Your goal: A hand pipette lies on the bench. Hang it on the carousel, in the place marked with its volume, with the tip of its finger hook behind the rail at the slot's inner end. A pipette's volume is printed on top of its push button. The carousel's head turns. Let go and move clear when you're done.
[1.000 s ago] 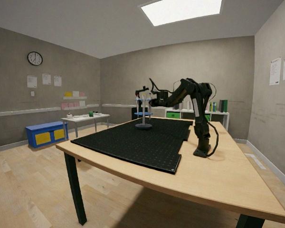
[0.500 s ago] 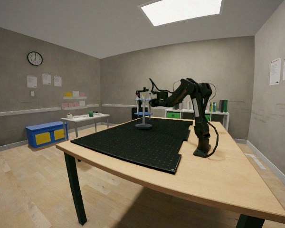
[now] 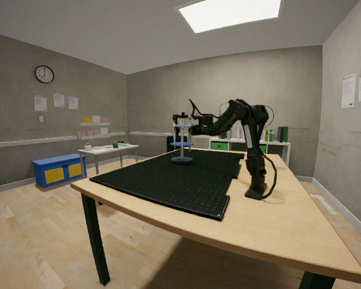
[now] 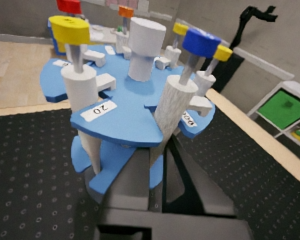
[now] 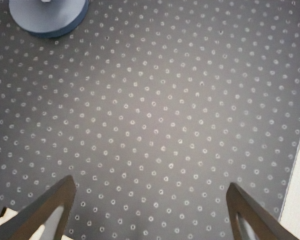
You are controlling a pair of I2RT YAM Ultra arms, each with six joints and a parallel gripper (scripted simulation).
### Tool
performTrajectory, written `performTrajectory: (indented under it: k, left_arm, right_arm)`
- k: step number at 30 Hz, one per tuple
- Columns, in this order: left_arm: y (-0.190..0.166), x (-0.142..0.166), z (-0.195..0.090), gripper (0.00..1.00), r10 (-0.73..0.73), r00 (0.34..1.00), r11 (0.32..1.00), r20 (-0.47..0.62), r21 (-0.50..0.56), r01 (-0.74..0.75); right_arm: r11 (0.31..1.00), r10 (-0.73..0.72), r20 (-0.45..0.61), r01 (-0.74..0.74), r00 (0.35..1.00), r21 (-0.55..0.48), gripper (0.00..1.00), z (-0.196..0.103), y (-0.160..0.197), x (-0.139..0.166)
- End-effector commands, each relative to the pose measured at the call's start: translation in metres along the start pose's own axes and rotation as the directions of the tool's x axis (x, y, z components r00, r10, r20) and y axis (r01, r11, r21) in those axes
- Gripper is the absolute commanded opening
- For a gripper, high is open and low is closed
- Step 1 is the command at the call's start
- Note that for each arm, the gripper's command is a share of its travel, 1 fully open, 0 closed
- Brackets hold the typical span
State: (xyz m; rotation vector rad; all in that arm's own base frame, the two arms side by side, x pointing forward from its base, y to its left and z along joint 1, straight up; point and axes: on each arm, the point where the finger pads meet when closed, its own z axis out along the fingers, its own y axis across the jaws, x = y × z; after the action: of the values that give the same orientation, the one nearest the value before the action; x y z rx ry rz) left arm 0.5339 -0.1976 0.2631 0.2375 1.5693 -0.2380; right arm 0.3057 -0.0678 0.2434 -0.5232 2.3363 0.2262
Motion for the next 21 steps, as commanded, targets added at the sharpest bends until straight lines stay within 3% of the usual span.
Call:
performTrajectory:
  k: [1, 14, 16, 21]
  left_arm:
    - [0.002, -0.032, -0.001, 0.12, 0.005, 0.998, 1.0, 0.07, 0.001, -0.005]
    - [0.002, -0.032, -0.001, 0.12, 0.005, 0.998, 1.0, 0.07, 0.001, -0.005]
    - [-0.004, -0.013, 0.004, 0.12, 0.007, 1.0, 0.997, 0.029, -0.071, -0.005]
    - [-0.005, -0.01, 0.004, 0.12, 0.008, 1.0, 0.984, 0.017, -0.18, -0.004]
  right_arm:
    - [1.0, -0.018, 0.032, 0.018, 0.999, 0.013, 1.0, -0.005, -0.003, -0.008]
    - [1.0, -0.018, 0.032, 0.018, 0.999, 0.013, 1.0, -0.005, -0.003, -0.008]
    - [1.0, -0.018, 0.032, 0.018, 0.999, 0.013, 1.0, -0.005, -0.003, -0.008]
    - [1.0, -0.018, 0.032, 0.018, 0.999, 0.013, 1.0, -0.005, -0.003, -0.008]
